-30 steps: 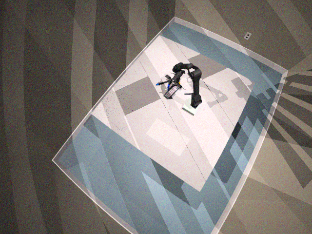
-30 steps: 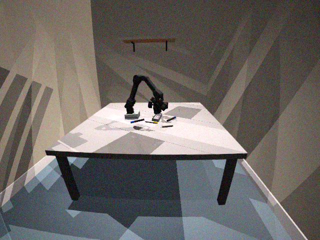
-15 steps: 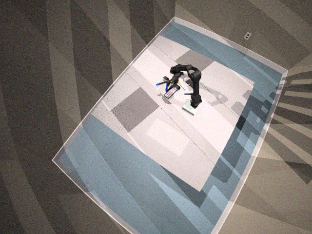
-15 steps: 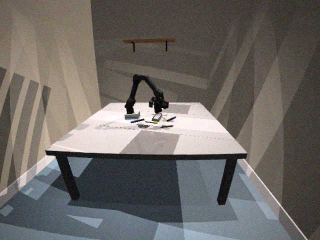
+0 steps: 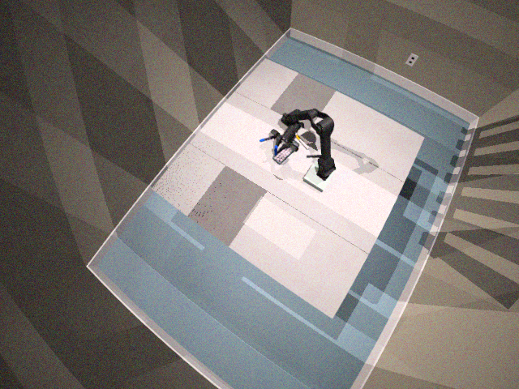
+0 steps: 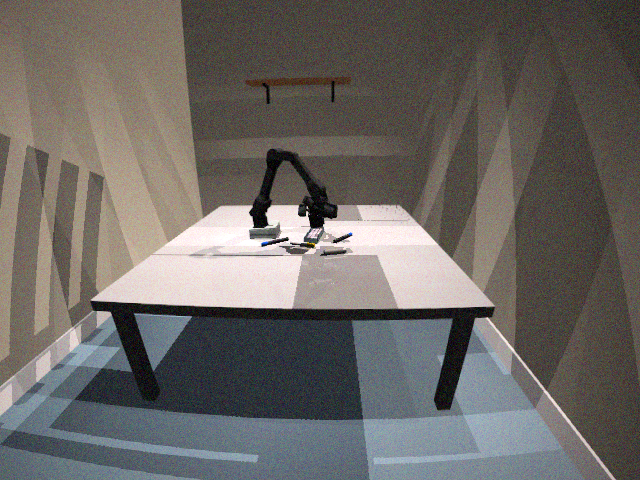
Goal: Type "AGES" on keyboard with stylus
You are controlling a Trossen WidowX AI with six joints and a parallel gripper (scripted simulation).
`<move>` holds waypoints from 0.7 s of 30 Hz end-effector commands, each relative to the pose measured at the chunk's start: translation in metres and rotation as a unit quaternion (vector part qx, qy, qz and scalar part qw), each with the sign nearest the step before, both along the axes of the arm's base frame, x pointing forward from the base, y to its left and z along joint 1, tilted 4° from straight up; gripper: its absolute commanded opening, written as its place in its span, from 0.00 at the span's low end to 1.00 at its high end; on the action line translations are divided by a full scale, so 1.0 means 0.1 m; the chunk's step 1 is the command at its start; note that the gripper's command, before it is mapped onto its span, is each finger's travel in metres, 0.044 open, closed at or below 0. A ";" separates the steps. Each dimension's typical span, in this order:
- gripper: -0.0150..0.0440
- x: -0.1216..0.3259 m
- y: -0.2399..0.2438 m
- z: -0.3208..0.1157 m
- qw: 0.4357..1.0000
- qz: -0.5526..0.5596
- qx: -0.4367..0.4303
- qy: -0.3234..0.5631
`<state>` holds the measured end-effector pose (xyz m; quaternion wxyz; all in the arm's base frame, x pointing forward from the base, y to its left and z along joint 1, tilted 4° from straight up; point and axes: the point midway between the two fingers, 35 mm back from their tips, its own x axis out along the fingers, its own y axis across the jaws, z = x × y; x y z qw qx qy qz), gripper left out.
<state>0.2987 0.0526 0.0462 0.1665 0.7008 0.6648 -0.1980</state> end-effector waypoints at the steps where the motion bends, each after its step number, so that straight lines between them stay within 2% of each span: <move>1: 0.25 0.00 0.01 -0.03 1.000 -0.002 0.002 0.003; 4: 0.39 0.00 0.01 -0.05 1.000 -0.002 0.002 0.003; 21: 0.39 0.00 0.02 -0.14 1.000 -0.002 0.002 0.003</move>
